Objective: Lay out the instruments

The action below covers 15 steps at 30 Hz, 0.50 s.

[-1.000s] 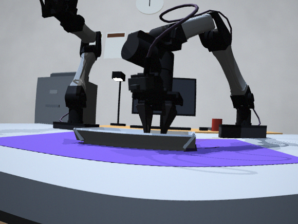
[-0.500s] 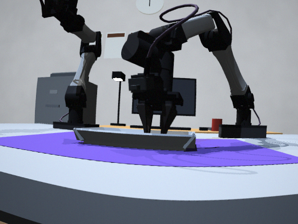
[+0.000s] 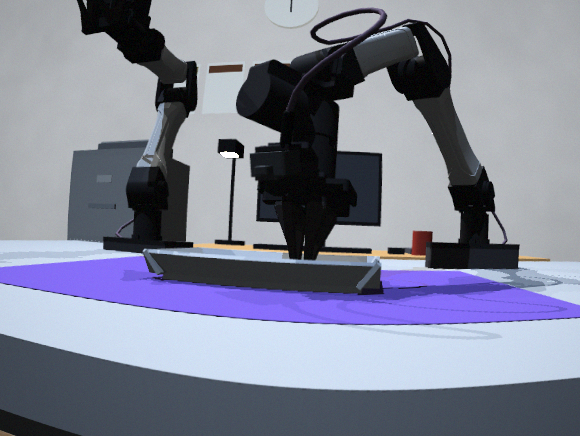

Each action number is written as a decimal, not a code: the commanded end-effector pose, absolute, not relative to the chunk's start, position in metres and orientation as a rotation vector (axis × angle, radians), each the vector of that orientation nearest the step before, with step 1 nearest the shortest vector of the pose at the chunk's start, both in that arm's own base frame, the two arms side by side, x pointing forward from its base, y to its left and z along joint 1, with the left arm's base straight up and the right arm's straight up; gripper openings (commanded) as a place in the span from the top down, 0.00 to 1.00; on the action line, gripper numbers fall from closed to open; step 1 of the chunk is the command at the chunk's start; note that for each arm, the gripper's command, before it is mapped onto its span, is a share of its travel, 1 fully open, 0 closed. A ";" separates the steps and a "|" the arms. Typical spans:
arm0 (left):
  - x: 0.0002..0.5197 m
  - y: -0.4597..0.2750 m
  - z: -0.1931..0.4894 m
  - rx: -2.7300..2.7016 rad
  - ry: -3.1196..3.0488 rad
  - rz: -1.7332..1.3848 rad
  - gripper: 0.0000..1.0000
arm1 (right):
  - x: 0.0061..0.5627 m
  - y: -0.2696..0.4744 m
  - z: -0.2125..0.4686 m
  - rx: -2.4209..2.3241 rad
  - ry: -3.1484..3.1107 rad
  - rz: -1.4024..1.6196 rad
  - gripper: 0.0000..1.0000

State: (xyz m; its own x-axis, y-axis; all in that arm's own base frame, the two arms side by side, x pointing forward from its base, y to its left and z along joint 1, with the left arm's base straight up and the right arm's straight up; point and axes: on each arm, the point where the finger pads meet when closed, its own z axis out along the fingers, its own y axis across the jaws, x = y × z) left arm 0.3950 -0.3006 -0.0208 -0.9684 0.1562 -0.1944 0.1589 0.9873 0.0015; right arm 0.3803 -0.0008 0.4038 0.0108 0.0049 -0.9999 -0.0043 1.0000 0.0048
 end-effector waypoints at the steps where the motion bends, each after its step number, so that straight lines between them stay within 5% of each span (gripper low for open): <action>1: 0.380 -0.293 -0.052 0.231 3.014 0.032 0.89 | 0.377 0.001 0.426 -0.004 1.473 0.024 0.67; 15: 0.380 -0.293 -0.052 0.231 3.014 0.032 0.90 | 0.377 0.001 0.426 -0.004 1.473 0.024 0.67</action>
State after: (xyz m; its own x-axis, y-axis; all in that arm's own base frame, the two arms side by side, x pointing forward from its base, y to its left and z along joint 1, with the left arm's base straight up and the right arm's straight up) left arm 0.3950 -0.3006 -0.0208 -0.9684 0.1562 -0.1944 0.1589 0.9873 0.0015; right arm 0.3803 -0.0008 0.4038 0.0108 0.0049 -0.9999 -0.0043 1.0000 0.0048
